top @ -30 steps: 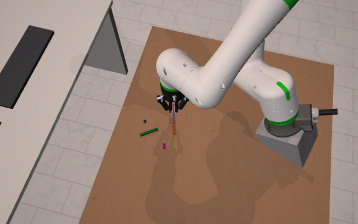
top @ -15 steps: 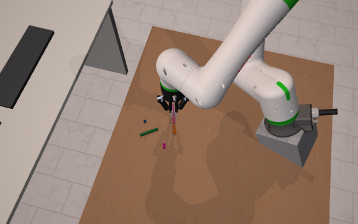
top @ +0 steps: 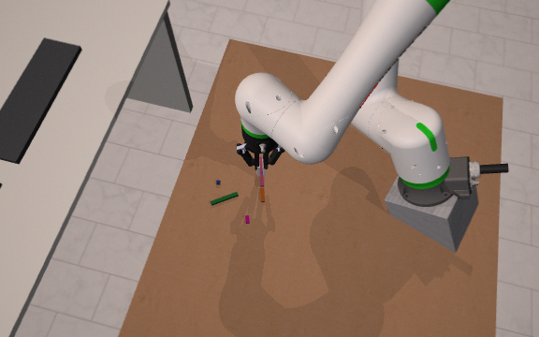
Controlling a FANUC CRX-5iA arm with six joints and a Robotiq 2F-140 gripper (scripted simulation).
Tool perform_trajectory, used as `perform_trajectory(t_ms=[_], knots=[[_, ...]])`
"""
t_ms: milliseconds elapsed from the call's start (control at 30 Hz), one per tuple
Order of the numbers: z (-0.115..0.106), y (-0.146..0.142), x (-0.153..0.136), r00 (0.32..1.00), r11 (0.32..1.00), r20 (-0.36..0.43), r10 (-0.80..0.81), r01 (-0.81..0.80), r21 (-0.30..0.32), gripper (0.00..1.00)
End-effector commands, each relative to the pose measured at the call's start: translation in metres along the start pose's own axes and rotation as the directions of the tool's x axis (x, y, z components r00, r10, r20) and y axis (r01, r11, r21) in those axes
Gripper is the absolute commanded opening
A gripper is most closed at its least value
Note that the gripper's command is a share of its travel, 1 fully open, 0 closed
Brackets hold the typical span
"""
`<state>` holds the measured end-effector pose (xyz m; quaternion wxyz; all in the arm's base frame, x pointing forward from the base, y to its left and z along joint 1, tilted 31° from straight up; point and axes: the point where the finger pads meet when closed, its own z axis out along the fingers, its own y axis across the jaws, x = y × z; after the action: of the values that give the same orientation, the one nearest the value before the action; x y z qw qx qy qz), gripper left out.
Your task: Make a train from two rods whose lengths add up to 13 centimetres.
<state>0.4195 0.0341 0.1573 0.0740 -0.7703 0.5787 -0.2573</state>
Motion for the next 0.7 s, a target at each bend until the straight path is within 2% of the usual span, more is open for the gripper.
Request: perform_trajectory(t_ms=[0,667], knots=[[-0.0002,-0.0002,-0.0001,1.0,1.0,0.0,0.0,0.0,0.0,0.03],[0.0092,-0.0002,-0.0001,1.0,1.0,0.0,0.0,0.0,0.0,0.03]])
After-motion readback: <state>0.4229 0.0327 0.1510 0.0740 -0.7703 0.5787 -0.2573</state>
